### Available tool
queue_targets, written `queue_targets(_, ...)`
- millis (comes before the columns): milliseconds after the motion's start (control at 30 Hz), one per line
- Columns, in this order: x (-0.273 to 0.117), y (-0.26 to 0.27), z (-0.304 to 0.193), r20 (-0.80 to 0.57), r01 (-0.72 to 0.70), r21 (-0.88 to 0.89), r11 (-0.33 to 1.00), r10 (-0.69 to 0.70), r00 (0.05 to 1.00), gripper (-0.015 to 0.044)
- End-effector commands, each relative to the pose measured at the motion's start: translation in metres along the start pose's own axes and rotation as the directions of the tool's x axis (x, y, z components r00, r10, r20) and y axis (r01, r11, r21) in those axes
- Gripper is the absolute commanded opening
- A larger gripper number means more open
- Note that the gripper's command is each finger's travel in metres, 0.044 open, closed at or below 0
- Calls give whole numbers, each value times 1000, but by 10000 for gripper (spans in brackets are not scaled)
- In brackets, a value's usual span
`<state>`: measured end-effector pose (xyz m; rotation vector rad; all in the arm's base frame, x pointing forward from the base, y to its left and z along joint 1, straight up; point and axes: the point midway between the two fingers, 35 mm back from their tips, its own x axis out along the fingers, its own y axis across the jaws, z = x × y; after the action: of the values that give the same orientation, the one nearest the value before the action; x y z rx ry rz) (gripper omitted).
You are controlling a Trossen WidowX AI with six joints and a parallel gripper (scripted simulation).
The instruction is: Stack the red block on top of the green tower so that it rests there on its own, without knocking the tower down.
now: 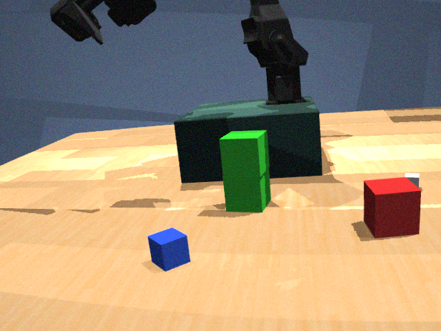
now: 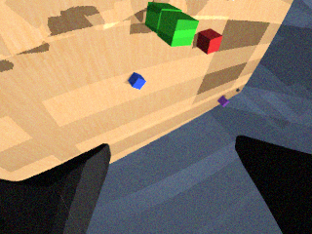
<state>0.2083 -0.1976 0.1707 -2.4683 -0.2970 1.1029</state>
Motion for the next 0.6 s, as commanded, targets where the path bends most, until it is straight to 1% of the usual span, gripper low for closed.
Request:
queue_targets(0,19,-5,-2,81,31,-170,985,-18,997,440)
queue_targets(133,40,-14,-3,171,90,-365,926,-28,985,440)
queue_targets(267,61,-23,-4,258,167,-534,829,-28,966,440)
queue_targets(433,87,-36,-3,358,278,-701,657,-14,934,440)
queue_targets(567,107,-48,-1,428,372,-795,479,8,904,440)
